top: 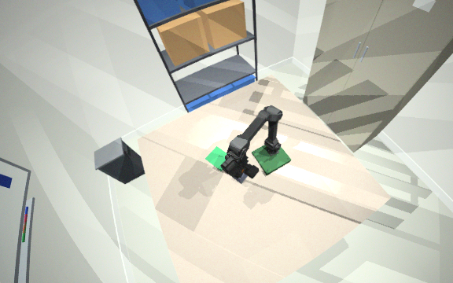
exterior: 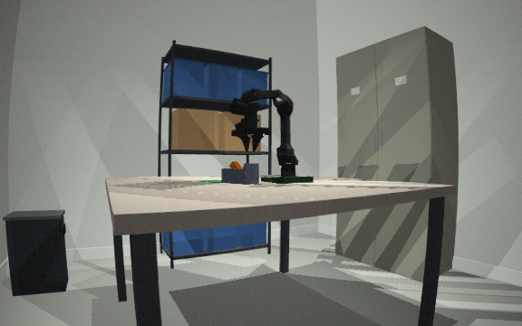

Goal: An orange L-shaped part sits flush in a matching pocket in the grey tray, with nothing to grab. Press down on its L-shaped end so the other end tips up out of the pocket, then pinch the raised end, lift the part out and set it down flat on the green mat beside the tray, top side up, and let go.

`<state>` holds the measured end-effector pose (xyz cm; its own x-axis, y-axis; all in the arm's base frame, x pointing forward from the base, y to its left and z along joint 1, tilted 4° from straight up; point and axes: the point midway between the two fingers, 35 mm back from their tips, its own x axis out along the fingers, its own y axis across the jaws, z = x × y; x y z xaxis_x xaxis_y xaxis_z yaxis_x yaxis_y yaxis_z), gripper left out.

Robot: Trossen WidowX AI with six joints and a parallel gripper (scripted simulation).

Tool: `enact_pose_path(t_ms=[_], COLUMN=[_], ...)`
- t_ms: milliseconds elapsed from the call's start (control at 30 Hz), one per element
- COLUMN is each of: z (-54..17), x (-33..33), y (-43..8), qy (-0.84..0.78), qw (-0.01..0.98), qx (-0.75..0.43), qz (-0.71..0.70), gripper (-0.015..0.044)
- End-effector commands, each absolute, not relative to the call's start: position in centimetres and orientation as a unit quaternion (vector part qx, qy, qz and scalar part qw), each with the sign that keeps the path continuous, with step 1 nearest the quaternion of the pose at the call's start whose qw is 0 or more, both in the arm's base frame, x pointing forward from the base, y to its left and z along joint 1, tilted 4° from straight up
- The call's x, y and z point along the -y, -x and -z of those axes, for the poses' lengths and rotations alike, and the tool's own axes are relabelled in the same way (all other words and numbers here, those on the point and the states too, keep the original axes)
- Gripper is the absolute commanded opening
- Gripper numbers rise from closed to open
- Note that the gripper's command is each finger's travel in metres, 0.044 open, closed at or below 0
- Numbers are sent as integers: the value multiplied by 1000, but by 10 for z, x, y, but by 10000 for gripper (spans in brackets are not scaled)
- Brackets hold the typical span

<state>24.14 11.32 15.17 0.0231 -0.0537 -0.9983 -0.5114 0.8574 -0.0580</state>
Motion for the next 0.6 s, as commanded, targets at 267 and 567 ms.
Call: enact_pose_path(t_ms=[267, 567], z=[-152, -155], x=[-114, -97], y=[-242, -257], qy=[208, 42], qw=[686, 715], qx=[-677, -698], qz=[-167, -1], gripper=[180, 280])
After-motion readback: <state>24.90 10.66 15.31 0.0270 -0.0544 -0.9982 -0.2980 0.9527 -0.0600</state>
